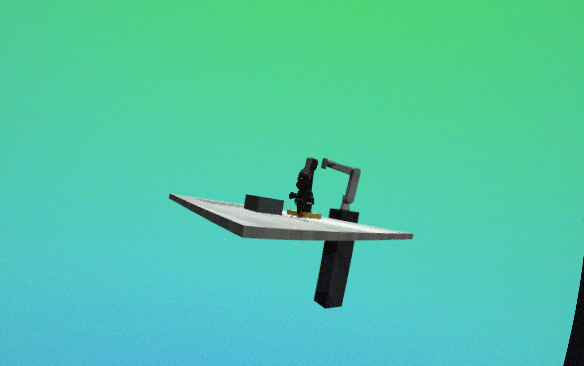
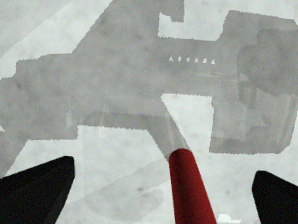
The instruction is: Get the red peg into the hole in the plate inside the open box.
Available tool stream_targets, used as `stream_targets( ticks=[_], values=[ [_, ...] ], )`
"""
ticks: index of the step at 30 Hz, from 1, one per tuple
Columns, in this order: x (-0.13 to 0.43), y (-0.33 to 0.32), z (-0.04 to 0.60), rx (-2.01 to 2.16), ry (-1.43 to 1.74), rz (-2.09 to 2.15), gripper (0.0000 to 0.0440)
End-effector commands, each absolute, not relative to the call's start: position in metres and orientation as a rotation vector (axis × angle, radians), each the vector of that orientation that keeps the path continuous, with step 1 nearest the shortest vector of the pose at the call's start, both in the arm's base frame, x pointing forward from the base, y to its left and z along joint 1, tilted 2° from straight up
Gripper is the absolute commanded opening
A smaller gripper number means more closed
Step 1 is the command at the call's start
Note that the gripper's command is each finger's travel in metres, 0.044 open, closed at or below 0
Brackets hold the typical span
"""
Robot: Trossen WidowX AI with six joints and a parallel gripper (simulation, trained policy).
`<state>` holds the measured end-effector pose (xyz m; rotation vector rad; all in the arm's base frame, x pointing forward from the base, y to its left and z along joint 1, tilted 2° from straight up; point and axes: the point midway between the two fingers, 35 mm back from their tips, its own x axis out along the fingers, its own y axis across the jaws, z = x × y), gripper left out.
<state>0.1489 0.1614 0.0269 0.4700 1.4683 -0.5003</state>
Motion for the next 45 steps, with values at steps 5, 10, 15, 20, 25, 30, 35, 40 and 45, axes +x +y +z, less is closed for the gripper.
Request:
stream_targets(
  ticks=[5, 10, 15, 20, 25, 30, 35, 40, 45],
  values=[
    [0.144, 0.157, 0.009, 0.452, 1.5, -0.545, 0.019],
    [0.143, 0.155, 0.006, 0.438, 1.512, -0.579, 0.0065],
    [0.148, 0.157, 0.011, 0.423, 1.496, -0.585, 0.0003],
    [0.158, 0.16, 0.032, 0.419, 1.459, -0.557, 0.0],
    [0.168, 0.16, 0.057, 0.429, 1.421, -0.542, 0.0],
    [0.18, 0.159, 0.082, 0.457, 1.375, -0.542, 0.0],
    [0.193, 0.155, 0.104, 0.499, 1.324, -0.564, 0.0],
    [0.209, 0.145, 0.117, 0.545, 1.272, -0.606, 0.0],
    [0.228, 0.133, 0.127, 0.591, 1.219, -0.648, 0.0]
  ],
)
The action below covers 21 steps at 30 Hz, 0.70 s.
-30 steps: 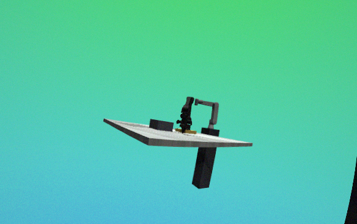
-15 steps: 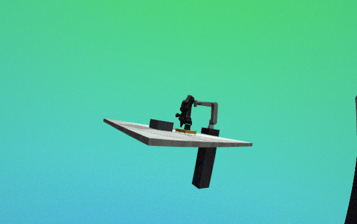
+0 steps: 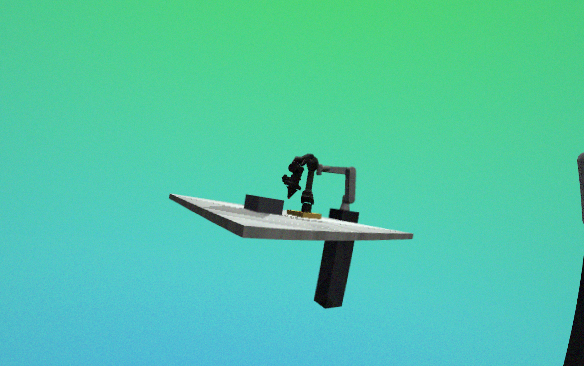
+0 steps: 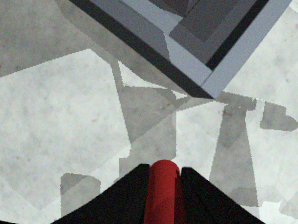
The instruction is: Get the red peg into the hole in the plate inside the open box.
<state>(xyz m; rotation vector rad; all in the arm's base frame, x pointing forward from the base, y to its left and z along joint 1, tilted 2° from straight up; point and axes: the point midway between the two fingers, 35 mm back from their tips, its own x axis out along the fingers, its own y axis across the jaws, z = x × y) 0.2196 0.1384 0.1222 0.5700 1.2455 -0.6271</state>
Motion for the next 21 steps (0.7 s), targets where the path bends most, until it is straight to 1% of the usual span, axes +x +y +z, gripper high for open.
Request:
stream_targets(
  ticks=[1, 11, 21],
  values=[
    [0.232, 0.13, 0.129, 0.599, 1.21, -0.656, 0.0],
    [0.272, 0.098, 0.136, 0.651, 1.13, -0.724, 0.0],
    [0.308, 0.061, 0.129, 0.654, 1.098, -0.752, 0.0]
  ],
)
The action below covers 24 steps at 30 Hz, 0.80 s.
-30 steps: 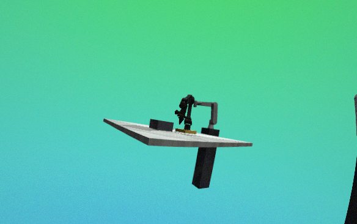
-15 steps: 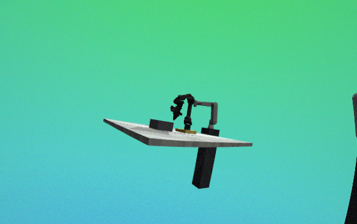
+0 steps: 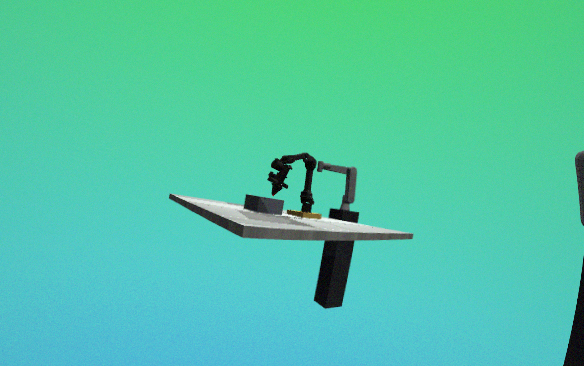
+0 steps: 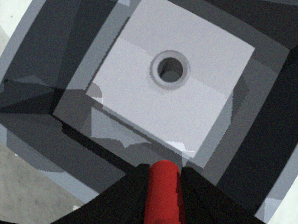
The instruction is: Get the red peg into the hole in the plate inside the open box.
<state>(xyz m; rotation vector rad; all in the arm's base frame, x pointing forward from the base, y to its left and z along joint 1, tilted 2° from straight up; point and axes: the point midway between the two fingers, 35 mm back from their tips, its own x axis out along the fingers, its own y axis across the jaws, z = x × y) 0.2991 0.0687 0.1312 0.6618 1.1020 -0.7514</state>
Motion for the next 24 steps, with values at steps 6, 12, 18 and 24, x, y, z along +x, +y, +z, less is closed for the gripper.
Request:
stream_targets(
  ticks=[6, 12, 18, 24],
  values=[
    [0.324, 0.042, 0.118, 0.638, 1.114, -0.742, 0.0],
    [0.334, 0.027, 0.107, 0.61, 1.152, -0.714, 0.0],
    [0.34, 0.019, 0.092, 0.581, 1.199, -0.673, 0.0],
    [0.341, 0.017, 0.076, 0.552, 1.254, -0.628, 0.0029]
  ],
)
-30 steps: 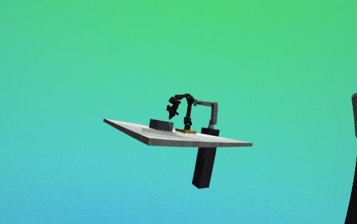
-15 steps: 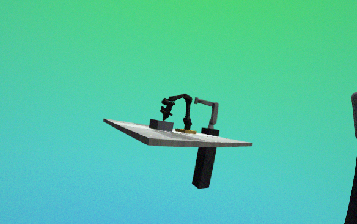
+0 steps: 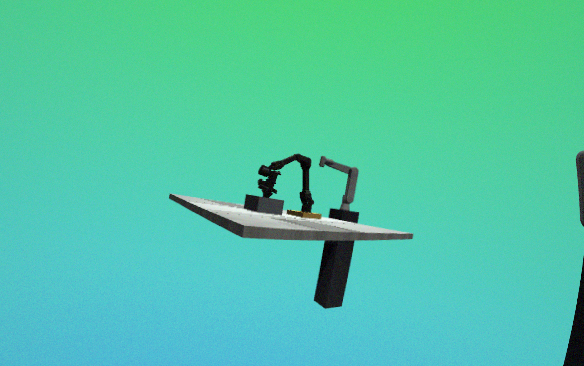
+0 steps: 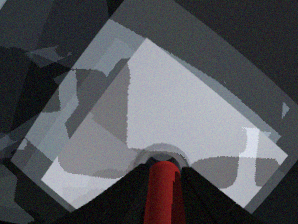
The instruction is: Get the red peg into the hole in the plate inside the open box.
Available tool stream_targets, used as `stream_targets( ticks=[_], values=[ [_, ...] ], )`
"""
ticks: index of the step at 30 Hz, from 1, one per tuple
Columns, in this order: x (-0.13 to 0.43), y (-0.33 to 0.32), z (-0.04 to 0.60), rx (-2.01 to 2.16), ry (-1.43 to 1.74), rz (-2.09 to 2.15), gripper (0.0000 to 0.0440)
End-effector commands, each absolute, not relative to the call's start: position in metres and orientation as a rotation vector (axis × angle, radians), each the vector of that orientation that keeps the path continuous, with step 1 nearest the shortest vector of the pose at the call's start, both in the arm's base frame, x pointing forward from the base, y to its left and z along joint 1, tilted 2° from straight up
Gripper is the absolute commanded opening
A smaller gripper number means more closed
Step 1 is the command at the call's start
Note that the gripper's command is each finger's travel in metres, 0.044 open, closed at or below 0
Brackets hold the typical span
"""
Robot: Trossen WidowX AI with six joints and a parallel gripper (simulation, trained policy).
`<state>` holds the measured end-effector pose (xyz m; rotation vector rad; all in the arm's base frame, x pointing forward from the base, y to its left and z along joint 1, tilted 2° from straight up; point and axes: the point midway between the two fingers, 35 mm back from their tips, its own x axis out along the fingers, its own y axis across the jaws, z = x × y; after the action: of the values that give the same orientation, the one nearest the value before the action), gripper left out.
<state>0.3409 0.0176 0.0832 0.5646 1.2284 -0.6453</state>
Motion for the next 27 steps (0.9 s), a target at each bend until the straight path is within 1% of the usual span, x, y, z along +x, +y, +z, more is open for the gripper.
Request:
stream_targets(
  ticks=[1, 5, 9, 15, 16, 19, 25, 27],
  values=[
    [0.341, 0.017, 0.074, 0.55, 1.262, -0.623, 0.005],
    [0.343, 0.014, 0.069, 0.554, 1.289, -0.62, 0.0143],
    [0.349, 0.008, 0.077, 0.535, 1.292, -0.603, 0.015],
    [0.363, 0.008, 0.089, 0.55, 1.303, -0.577, 0.0199],
    [0.365, 0.008, 0.09, 0.553, 1.307, -0.577, 0.0213],
    [0.371, 0.008, 0.094, 0.563, 1.324, -0.572, 0.0276],
    [0.385, 0.013, 0.103, 0.6, 1.353, -0.546, 0.0433],
    [0.39, 0.015, 0.107, 0.615, 1.361, -0.534, 0.044]
  ],
)
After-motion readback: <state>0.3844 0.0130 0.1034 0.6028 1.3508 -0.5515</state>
